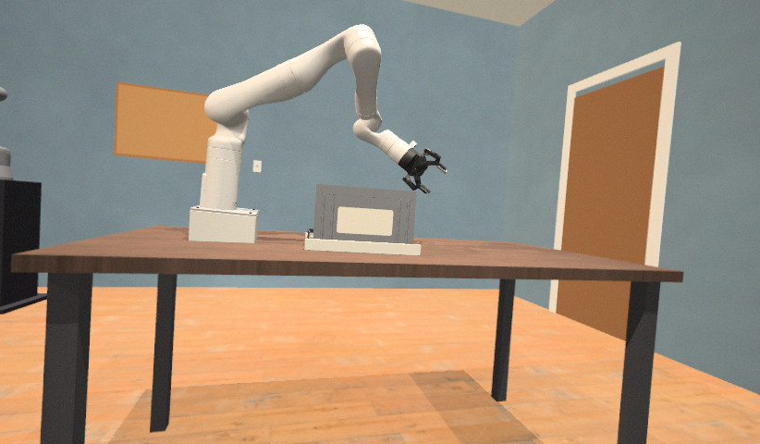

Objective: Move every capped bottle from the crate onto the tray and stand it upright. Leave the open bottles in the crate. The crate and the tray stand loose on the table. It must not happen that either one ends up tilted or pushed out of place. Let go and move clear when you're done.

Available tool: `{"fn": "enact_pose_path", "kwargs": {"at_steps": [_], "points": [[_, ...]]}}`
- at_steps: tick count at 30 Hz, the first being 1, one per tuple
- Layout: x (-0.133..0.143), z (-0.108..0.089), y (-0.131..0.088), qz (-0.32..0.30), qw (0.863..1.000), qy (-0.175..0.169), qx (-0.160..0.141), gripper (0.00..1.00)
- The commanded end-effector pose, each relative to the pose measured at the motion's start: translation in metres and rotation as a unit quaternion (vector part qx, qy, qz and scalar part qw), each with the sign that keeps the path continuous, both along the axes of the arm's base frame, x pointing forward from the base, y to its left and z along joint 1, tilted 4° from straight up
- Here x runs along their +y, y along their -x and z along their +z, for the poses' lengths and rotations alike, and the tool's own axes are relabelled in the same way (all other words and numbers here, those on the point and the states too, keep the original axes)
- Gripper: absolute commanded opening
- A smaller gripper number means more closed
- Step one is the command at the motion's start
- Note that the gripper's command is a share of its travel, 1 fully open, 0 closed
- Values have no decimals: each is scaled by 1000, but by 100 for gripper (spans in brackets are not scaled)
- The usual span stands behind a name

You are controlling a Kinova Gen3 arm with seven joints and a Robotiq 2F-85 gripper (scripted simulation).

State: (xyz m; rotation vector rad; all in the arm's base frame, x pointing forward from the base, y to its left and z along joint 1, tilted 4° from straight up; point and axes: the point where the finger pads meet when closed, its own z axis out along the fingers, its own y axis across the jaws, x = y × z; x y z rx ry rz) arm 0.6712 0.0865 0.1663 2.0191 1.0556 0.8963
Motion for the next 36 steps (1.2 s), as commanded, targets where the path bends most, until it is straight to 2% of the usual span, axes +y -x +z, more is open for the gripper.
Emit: {"fn": "enact_pose_path", "kwargs": {"at_steps": [1, 12, 14, 15, 29, 31, 32, 36], "points": [[-10, 5, 3, 3, 1000, 1, 8, 100], [-39, 8, 26, 36, 997, 4, 70, 100], [-39, 8, 26, 36, 997, 4, 70, 100], [-27, 2, 30, 48, 996, 3, 79, 100], [-63, 9, 59, 89, 983, 8, 158, 100], [-63, 9, 59, 89, 983, 8, 158, 100], [-53, 5, 62, 101, 981, 8, 165, 100], [-63, 6, 70, 112, 976, 9, 188, 100]]}}
